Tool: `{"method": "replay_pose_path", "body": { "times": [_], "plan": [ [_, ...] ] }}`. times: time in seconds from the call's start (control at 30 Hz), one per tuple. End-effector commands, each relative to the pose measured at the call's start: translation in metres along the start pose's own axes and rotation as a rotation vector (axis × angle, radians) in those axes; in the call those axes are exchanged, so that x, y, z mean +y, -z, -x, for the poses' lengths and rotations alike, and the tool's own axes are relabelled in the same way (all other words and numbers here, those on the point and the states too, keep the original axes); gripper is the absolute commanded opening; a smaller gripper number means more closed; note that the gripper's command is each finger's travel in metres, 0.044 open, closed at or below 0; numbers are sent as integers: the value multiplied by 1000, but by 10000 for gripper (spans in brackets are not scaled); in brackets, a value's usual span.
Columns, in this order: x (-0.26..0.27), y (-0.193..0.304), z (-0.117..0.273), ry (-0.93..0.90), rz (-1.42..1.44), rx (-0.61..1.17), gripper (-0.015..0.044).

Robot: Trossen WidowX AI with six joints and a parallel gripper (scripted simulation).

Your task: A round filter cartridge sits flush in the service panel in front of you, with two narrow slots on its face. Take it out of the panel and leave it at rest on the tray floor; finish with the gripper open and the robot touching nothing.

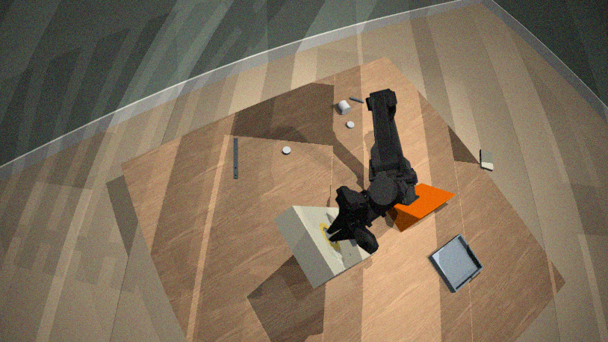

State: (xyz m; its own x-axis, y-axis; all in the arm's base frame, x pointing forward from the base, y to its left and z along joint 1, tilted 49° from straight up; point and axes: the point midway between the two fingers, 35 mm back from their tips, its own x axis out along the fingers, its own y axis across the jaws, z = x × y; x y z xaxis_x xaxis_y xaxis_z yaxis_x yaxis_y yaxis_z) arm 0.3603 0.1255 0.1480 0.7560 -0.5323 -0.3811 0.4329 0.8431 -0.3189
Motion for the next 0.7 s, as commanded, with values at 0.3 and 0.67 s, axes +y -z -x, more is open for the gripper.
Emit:
{"method": "replay_pose_path", "body": {
  "times": [0.3, 0.67],
  "plan": [
    [0, 2, -7, -2, 8, 5, 100],
    [0, 2, -10, -2, 8, 5, 100]
  ]
}}
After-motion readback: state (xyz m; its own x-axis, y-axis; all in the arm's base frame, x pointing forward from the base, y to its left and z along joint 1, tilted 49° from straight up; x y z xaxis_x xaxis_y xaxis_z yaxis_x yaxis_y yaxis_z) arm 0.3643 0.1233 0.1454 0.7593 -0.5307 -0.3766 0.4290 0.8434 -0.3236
